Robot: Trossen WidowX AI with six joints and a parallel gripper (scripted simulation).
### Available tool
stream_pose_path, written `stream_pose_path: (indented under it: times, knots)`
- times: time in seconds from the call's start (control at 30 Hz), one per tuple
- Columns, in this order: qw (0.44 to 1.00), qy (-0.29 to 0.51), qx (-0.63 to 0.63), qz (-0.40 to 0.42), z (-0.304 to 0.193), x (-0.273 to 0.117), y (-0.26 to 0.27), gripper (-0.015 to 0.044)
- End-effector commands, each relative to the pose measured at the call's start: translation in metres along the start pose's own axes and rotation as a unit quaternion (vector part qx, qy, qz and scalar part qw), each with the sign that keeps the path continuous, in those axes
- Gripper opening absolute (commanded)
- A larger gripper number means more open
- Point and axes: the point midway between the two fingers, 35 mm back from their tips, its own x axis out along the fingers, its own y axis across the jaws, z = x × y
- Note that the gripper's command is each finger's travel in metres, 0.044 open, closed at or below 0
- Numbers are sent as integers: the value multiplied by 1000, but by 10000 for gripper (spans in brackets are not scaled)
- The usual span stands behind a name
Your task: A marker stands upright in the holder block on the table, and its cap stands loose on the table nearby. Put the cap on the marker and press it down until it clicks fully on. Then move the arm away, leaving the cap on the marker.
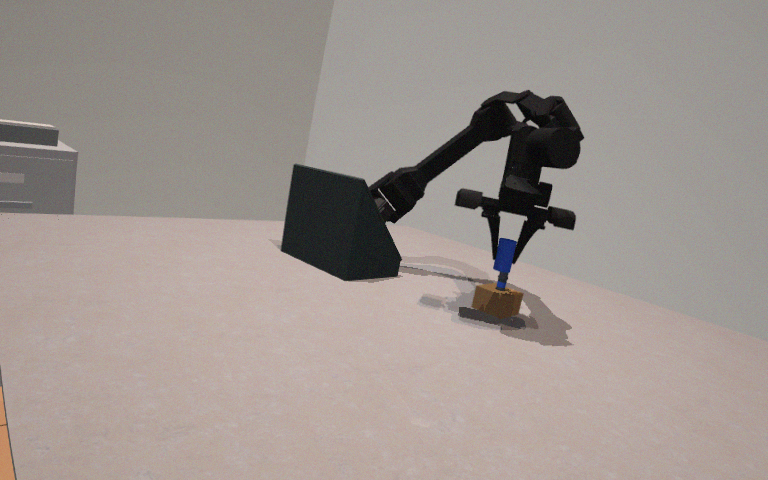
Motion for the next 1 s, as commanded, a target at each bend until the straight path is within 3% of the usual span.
stream_pose_path:
  times: [0.0, 0.67, 0.97]
  knots:
    - [1000, 5, 4, -2, -15, -4, 2, 0]
    - [1000, 7, 5, -2, -79, -32, 12, 0]
    - [1000, 7, 5, -2, -81, -27, 12, 0]
